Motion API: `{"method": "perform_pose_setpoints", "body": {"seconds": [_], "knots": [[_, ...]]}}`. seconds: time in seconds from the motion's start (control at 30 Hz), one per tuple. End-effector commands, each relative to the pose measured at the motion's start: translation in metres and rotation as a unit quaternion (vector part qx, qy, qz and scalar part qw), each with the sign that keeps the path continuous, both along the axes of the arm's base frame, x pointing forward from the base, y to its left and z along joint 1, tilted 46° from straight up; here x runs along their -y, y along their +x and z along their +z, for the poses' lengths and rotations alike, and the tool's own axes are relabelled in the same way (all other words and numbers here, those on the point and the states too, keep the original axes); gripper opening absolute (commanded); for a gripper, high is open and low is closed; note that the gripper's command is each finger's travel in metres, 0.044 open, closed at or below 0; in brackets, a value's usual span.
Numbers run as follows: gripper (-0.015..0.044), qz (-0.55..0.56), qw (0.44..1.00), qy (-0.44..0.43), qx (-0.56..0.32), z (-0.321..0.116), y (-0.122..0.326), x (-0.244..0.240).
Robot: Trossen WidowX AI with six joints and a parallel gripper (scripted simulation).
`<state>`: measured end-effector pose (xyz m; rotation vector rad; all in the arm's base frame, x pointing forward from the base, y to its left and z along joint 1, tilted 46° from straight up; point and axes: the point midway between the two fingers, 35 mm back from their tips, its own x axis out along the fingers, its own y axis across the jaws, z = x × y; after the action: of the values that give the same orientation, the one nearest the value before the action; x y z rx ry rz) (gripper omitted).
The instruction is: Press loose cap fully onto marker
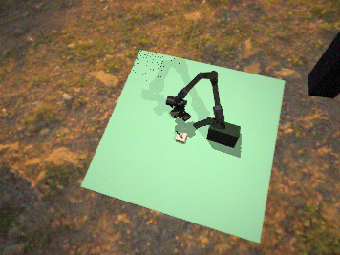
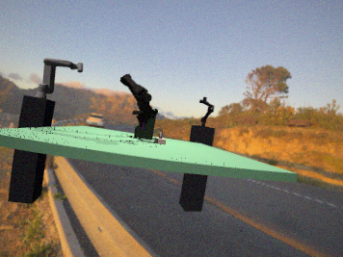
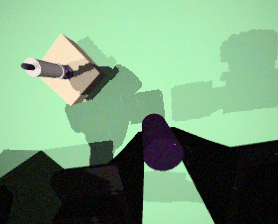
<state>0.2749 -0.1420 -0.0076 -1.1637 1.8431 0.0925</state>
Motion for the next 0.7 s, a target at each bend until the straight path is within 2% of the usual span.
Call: {"method": "perform_pose_setpoints", "body": {"seconds": [0.0,0.67], "knots": [[0.0000,-0.001,1.000,0.005,0.000,-0.007,0.001,-0.011],[0.0000,-0.007,1.000,0.007,-0.003,-0.045,-0.002,-0.076]]}}
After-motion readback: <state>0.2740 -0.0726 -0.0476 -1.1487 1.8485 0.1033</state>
